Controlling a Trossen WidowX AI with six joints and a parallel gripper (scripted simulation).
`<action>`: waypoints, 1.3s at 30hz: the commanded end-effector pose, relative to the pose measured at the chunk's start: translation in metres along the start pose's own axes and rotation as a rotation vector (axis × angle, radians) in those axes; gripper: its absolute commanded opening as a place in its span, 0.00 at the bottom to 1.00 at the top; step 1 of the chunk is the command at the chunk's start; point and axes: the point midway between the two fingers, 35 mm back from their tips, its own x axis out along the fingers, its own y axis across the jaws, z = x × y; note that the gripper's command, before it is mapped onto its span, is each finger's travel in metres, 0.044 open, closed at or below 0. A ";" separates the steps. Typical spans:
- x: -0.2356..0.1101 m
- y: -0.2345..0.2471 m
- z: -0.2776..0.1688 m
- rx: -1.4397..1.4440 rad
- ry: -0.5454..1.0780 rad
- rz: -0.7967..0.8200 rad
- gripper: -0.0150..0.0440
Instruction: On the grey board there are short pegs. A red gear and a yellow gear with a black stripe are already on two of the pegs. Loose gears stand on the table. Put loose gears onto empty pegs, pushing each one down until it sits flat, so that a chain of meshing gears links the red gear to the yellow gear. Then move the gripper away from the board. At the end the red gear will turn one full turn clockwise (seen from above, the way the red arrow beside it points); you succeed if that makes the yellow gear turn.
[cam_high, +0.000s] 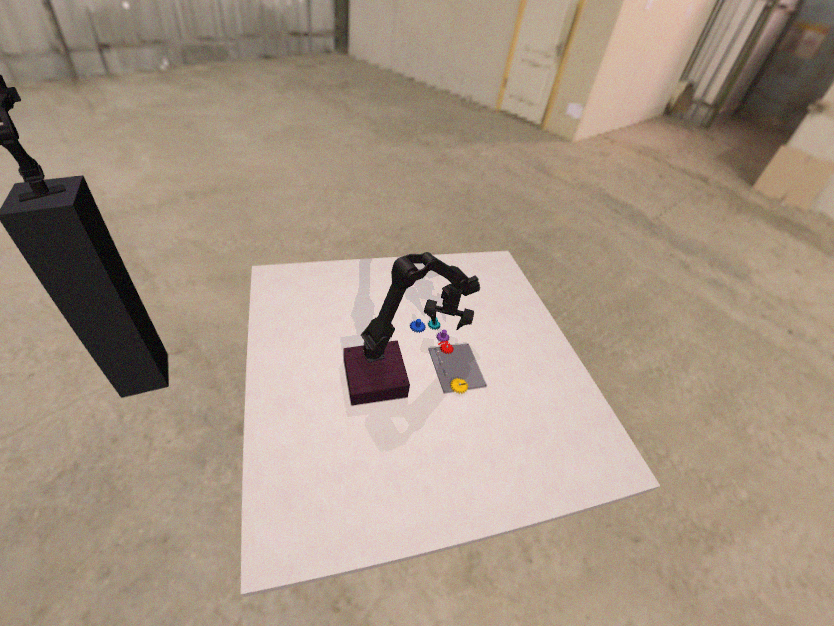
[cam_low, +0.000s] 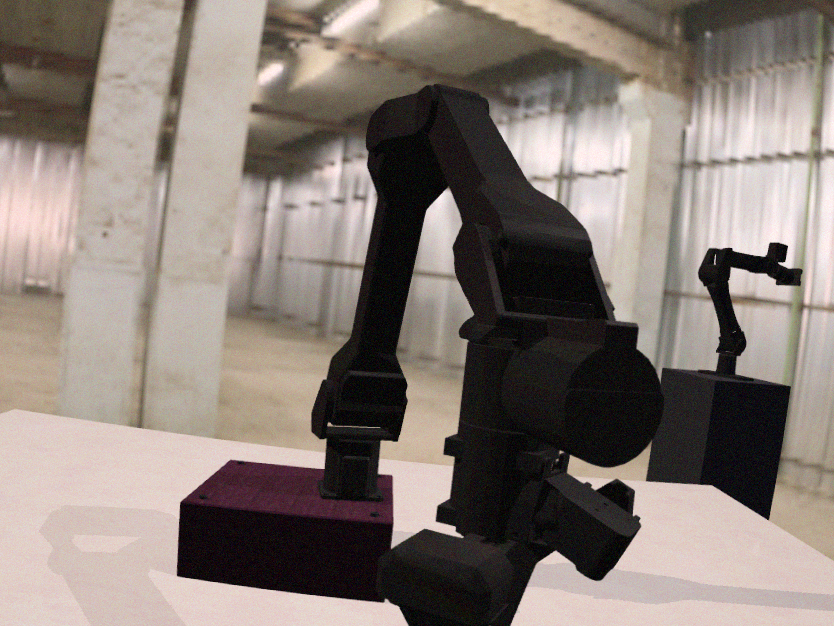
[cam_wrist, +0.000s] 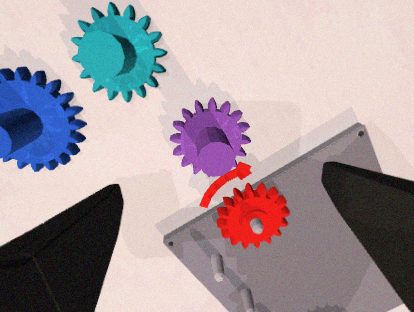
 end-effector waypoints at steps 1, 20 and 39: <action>0.012 0.000 -0.001 -0.008 0.009 0.003 1.00; 0.037 0.000 -0.001 -0.008 0.009 0.003 1.00; 0.039 0.000 -0.001 -0.008 0.009 0.003 0.38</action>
